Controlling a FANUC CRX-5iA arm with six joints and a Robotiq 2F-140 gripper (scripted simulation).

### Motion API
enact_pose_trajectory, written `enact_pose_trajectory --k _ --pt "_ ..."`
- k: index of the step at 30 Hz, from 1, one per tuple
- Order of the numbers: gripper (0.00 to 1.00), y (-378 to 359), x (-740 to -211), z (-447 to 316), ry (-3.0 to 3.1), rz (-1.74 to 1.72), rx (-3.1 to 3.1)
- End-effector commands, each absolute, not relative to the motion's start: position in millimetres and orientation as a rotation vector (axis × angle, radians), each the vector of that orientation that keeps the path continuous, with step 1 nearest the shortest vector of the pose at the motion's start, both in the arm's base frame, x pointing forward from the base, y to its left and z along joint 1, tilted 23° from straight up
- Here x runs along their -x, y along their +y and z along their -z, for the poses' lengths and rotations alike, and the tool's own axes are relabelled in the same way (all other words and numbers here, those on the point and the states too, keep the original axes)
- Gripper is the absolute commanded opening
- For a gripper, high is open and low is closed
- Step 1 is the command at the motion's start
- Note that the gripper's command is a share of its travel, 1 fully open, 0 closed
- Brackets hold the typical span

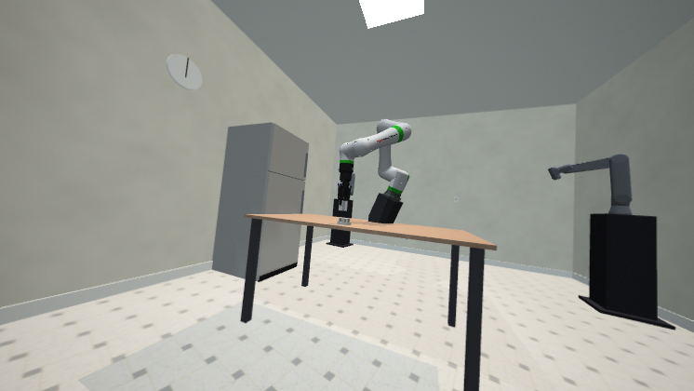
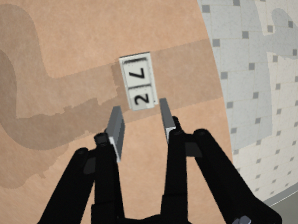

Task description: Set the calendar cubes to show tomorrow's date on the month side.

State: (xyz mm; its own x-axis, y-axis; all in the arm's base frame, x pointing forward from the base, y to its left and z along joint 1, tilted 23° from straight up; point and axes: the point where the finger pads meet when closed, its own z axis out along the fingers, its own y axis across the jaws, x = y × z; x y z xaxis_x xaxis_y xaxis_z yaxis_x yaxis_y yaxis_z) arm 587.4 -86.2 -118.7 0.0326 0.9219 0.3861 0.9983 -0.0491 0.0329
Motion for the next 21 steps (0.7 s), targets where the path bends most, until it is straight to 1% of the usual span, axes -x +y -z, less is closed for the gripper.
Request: enact_pose_trajectory --k 1,21 --pt "0.36 -85.6 -587.7 120.5 -1.978 0.449 2.064" --pt "0.36 -75.8 -588.8 144.8 -1.978 0.449 2.064"
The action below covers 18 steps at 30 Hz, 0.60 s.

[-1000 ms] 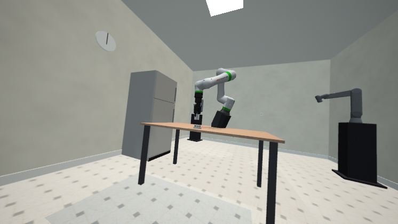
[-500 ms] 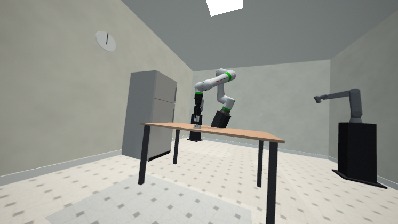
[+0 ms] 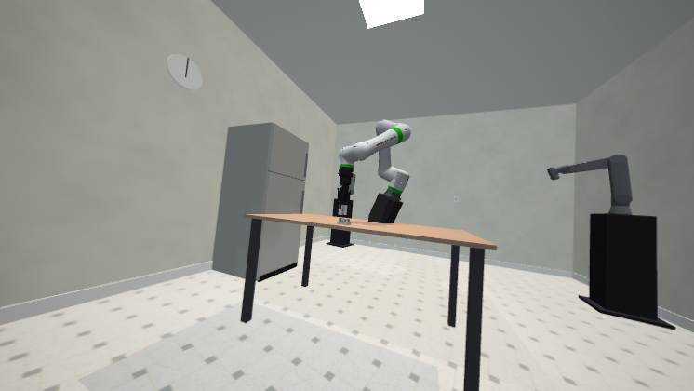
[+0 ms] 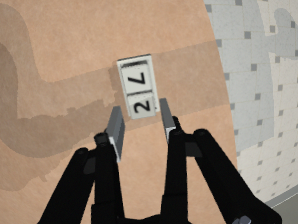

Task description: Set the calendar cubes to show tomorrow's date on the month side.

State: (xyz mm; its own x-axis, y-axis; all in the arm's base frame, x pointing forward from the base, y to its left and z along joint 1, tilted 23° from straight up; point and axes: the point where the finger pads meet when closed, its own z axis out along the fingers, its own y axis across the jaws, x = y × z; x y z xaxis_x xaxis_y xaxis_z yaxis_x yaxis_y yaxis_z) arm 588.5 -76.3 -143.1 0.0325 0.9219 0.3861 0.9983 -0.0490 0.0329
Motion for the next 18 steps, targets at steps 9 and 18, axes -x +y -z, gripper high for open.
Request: enact_pose_trajectory --k 9,18 --pt "0.36 -73.5 -589.1 150.4 -1.978 0.449 2.064" --pt "0.36 -73.1 -589.1 151.3 -1.978 0.449 2.064"
